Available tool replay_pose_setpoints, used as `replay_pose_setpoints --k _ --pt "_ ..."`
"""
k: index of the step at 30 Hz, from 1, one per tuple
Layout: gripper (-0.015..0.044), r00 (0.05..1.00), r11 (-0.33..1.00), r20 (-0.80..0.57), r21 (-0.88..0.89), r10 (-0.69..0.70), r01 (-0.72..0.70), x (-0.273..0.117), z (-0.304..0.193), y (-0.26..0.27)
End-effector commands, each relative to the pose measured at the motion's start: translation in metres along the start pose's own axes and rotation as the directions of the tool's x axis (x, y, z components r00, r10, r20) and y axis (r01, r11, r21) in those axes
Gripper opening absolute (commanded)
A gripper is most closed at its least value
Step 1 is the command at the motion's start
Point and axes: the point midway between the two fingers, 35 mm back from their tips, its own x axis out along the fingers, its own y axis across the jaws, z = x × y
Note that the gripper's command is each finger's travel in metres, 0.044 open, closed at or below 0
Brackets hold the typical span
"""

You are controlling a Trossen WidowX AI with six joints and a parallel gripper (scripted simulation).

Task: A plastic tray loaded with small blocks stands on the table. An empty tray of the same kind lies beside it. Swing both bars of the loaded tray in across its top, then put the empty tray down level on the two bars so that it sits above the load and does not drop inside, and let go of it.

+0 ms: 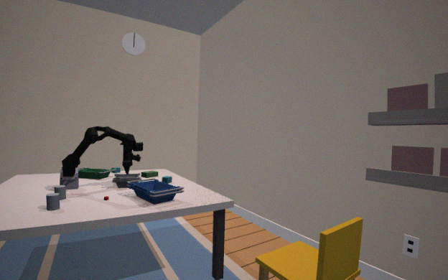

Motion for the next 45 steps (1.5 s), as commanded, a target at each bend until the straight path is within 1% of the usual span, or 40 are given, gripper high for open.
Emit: replay_pose_setpoints --k 1,9,15,17,20,25,26,28,30,35,40,45 --pt "0.0000 1.000 1.000 0.000 0.000 0.000 0.000 0.000 0.000 0.000" --pt "0.0000 1.000 1.000 0.000 0.000 0.000 0.000 0.000 0.000 0.000" --pt "0.0158 1.000 1.000 0.000 0.000 0.000 0.000 0.000 0.000 0.000" --pt "0.0210 1.000 1.000 0.000 0.000 0.001 -0.001 -0.006 0.001 0.000" --pt "0.0289 1.000 1.000 0.000 -0.001 0.005 -0.005 -0.029 0.003 0.002" --pt "0.0420 1.000 1.000 -0.002 -0.001 0.005 -0.005 -0.083 0.001 0.001" --pt "0.0440 1.000 1.000 -0.003 -0.002 0.003 -0.003 -0.056 0.003 0.004" --pt "0.0440 1.000 1.000 0.001 0.017 0.021 -0.021 -0.059 -0.001 0.028" --pt "0.0440 0.999 0.998 0.006 0.046 0.046 -0.047 -0.065 -0.009 0.065" --pt "0.0440 0.996 0.989 0.005 0.115 0.092 -0.092 -0.075 -0.043 0.147" --pt "0.0440 0.993 0.975 -0.006 0.194 0.115 -0.112 -0.078 -0.099 0.225" --pt "0.0440 0.994 0.955 -0.019 0.277 0.111 -0.102 -0.071 -0.169 0.286"
